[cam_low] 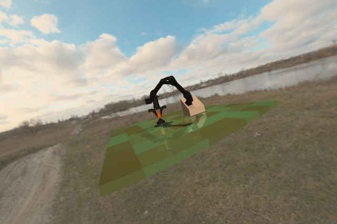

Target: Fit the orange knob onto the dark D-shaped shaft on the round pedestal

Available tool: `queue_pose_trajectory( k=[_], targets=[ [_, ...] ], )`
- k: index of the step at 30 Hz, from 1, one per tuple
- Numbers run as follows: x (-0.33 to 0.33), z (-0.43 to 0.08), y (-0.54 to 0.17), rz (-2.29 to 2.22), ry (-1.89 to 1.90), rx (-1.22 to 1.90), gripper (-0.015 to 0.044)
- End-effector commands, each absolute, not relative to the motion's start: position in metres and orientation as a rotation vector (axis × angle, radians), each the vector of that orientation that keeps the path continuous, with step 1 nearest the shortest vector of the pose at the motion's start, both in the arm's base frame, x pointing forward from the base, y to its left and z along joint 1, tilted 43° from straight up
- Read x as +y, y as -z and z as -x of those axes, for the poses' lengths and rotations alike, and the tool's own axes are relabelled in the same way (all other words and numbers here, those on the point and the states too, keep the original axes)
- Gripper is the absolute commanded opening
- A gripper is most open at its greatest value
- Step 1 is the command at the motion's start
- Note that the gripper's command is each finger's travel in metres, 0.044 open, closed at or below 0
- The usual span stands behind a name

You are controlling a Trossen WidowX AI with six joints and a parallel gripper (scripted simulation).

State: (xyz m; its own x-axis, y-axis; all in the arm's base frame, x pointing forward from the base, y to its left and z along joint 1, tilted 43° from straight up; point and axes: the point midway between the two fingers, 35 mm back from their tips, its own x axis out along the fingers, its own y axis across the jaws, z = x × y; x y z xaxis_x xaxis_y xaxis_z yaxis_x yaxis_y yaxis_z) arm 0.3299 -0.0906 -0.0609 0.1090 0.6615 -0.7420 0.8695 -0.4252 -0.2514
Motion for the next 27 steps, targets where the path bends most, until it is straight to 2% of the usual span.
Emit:
queue_pose_trajectory(
  k=[1, 27],
  targets=[
    [-0.0932, -0.3296, 0.0603, -2.147, 1.219, 1.508, 0.0000],
    [-0.0917, -0.3290, 0.0580, -2.163, 1.245, 1.501, 0.0000]
  ],
)
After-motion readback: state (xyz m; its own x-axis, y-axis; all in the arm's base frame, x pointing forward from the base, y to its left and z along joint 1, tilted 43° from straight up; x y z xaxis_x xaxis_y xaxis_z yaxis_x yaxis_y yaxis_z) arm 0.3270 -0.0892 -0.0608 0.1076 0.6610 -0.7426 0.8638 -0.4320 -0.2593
